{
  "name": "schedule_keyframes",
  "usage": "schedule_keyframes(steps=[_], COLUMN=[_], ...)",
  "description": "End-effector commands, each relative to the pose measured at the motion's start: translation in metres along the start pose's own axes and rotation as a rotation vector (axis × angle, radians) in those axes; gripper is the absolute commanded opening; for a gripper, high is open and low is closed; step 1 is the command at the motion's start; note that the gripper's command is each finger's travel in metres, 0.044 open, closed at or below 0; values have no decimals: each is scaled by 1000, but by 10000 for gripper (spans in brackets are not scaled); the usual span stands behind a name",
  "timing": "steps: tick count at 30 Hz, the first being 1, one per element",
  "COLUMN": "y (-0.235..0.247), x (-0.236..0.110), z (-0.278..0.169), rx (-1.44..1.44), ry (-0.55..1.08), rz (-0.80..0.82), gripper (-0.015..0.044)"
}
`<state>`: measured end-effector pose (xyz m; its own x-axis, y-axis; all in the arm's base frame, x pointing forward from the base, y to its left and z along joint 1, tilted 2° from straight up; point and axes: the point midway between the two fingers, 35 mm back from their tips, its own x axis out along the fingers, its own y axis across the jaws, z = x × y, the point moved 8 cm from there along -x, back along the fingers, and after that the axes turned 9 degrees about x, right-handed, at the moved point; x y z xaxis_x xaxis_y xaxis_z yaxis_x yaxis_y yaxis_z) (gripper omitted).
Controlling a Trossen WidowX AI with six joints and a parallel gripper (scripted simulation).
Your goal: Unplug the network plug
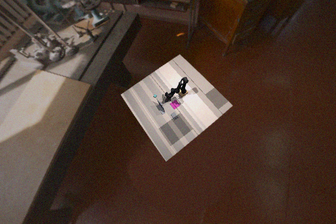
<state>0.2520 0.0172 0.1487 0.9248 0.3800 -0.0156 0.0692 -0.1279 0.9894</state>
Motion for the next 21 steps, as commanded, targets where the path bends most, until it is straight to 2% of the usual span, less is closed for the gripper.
schedule_keyframes(steps=[1, 21], y=[1, 4], x=[6, 35], z=[2, 10], rx=[3, 3], ry=[-2, -2], rz=[4, 6], gripper=[156, 156])
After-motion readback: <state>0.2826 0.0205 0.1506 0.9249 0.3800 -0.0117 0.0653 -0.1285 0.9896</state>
